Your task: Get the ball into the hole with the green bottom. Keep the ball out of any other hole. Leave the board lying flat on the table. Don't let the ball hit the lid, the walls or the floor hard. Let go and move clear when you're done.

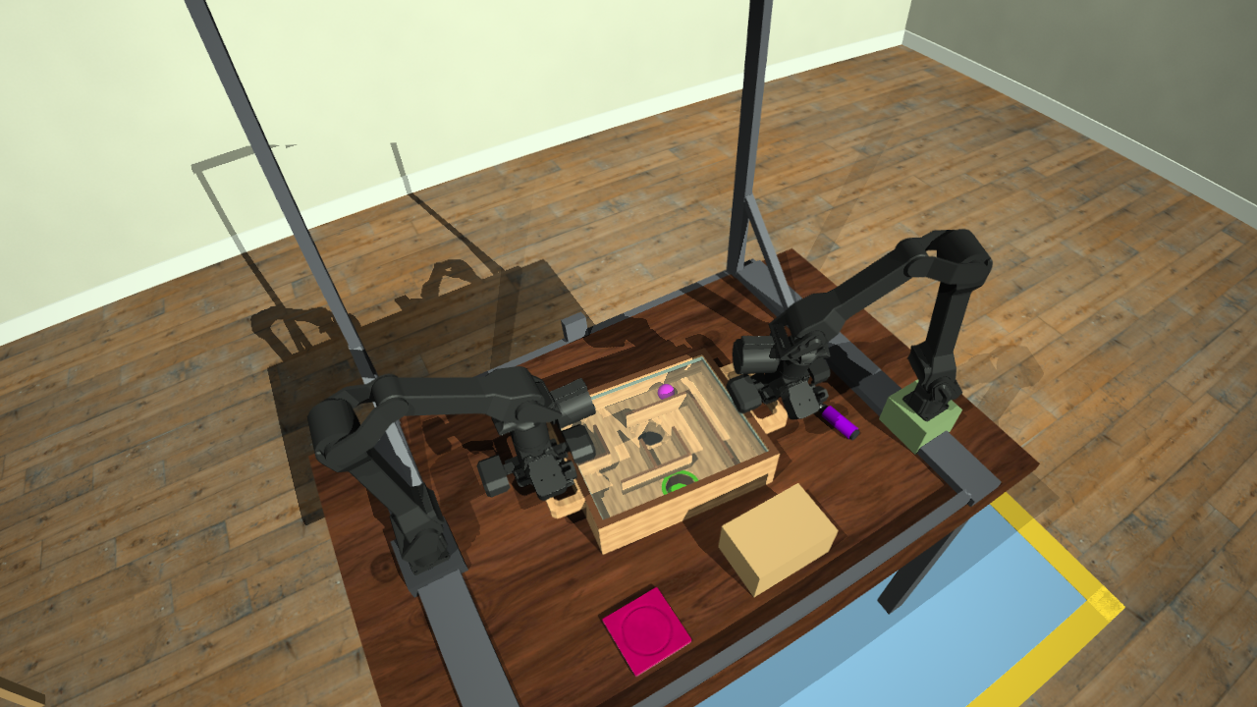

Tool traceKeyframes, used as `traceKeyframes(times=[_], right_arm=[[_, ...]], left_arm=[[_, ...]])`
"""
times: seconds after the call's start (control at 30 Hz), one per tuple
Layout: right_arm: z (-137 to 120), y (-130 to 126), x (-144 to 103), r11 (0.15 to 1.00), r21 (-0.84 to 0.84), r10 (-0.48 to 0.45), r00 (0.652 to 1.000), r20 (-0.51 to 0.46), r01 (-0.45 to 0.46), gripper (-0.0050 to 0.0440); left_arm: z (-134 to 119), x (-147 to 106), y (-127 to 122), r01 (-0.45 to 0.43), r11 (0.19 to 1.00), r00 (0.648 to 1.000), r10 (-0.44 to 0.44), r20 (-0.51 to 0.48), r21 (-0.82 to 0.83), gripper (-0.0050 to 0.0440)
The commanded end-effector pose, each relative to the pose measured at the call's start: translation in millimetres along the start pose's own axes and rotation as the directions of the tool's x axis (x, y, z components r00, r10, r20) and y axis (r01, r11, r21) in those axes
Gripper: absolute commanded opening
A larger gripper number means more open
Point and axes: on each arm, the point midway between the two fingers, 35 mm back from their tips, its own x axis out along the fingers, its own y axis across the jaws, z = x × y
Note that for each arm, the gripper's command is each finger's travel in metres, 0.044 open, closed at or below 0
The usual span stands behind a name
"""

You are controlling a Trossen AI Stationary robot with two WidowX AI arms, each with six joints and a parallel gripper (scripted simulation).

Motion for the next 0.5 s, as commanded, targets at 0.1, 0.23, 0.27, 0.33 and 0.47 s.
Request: traceKeyframes(times=[0.1,0.23,0.27,0.33,0.47], right_arm=[[-0.1,5.9,-12.6,0.999,0.006,0.038,0.999,-0.005,-0.038,-0.005],[-0.1,5.8,-12.5,0.999,0.006,0.038,0.999,-0.005,-0.038,-0.005],[-0.1,5.8,-15.4,0.999,0.005,0.04,0.999,-0.005,-0.04,-0.005],[-0.1,5.7,-15.3,0.999,0.005,0.041,0.999,-0.005,-0.041,-0.005],[-0.2,5.7,-16.4,0.999,0.005,0.044,0.999,-0.005,-0.044,-0.005]], left_arm=[[-7.7,-11.7,-5.1,0.03,0.999,0.999,-0.03,-0.014,0.017,-0.005],[-7.7,-11.7,-5.0,0.03,0.999,0.999,-0.029,-0.014,0.017,-0.005],[-8.6,-14.4,-5.0,0.031,0.999,0.999,-0.031,-0.015,0.017,-0.005],[-8.9,-14.2,-4.8,0.031,0.999,0.999,-0.031,-0.017,0.018,-0.005],[-9.7,-15.7,-4.7,0.033,0.999,0.999,-0.033,-0.02,0.018,-0.005]])
